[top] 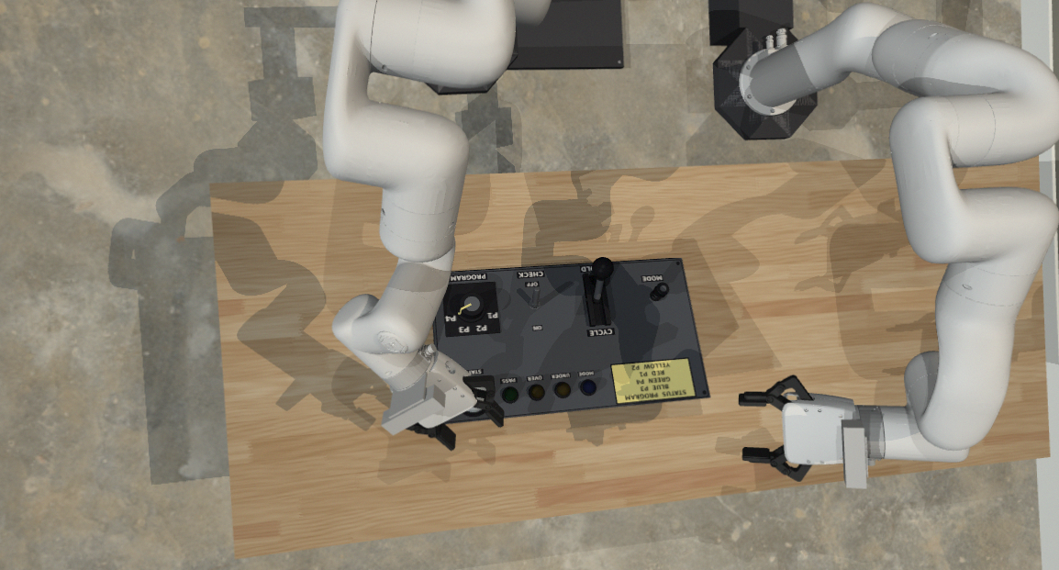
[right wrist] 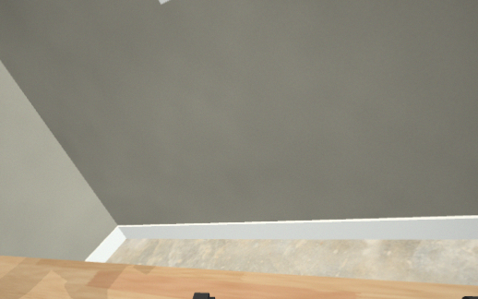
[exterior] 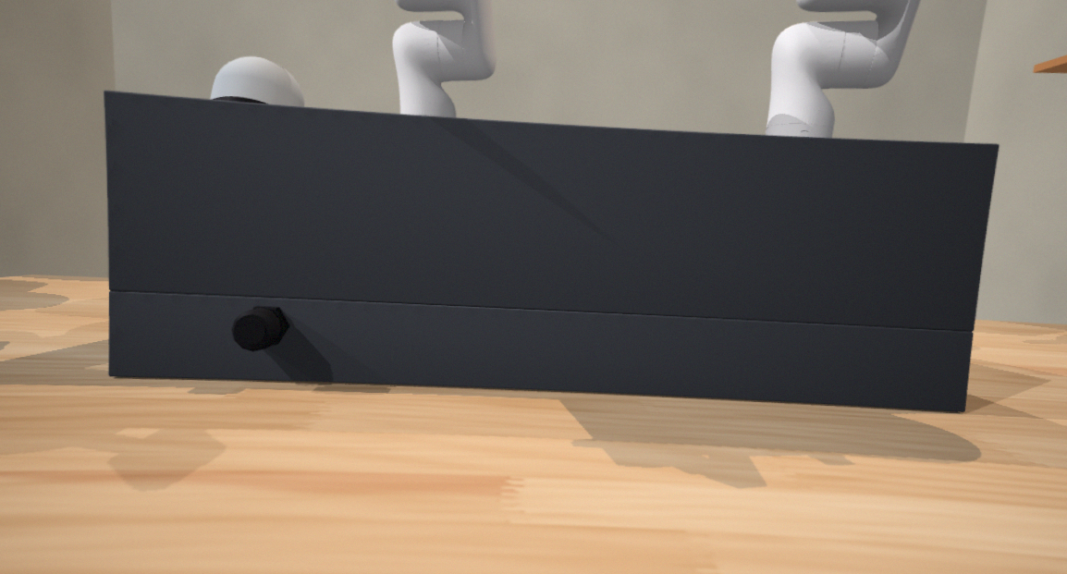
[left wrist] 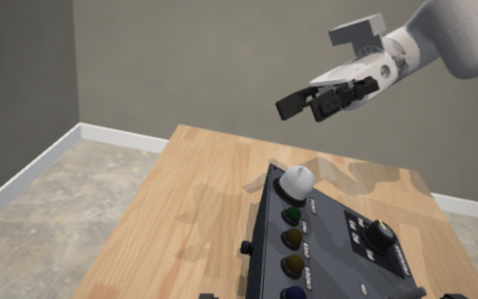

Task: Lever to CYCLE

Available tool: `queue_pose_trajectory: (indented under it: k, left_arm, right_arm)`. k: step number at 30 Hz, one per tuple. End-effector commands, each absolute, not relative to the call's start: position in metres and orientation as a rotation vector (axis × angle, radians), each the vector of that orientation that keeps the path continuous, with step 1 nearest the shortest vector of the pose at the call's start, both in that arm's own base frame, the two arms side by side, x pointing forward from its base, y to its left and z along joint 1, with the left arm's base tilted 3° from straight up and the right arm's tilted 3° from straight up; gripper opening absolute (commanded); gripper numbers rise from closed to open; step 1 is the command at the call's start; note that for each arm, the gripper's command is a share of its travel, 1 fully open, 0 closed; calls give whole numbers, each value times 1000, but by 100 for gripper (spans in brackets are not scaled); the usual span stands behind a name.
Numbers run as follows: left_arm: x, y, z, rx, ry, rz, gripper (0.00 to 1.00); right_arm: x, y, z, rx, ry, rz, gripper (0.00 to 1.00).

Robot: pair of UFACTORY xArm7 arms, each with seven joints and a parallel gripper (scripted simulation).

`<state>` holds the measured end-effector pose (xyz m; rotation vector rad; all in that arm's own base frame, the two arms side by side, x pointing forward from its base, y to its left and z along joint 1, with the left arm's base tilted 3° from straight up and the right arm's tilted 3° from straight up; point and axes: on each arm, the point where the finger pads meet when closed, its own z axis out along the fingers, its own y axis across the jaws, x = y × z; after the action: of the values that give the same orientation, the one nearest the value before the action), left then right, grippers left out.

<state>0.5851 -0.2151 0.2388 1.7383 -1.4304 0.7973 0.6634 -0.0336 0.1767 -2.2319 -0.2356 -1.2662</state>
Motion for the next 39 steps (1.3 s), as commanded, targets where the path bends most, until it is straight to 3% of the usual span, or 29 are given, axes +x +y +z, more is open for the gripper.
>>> queue_pose_trajectory:
  k: [1,39]
  left_arm:
    - [588,-196,241,1786,-1398,789,100]
    - [583,-53,244,2127,-1089,695,100]
  right_arm:
    - [665,-34,180,-2229,-239,-1273,100]
    - [665,-34,180,-2229,-239,-1273,100]
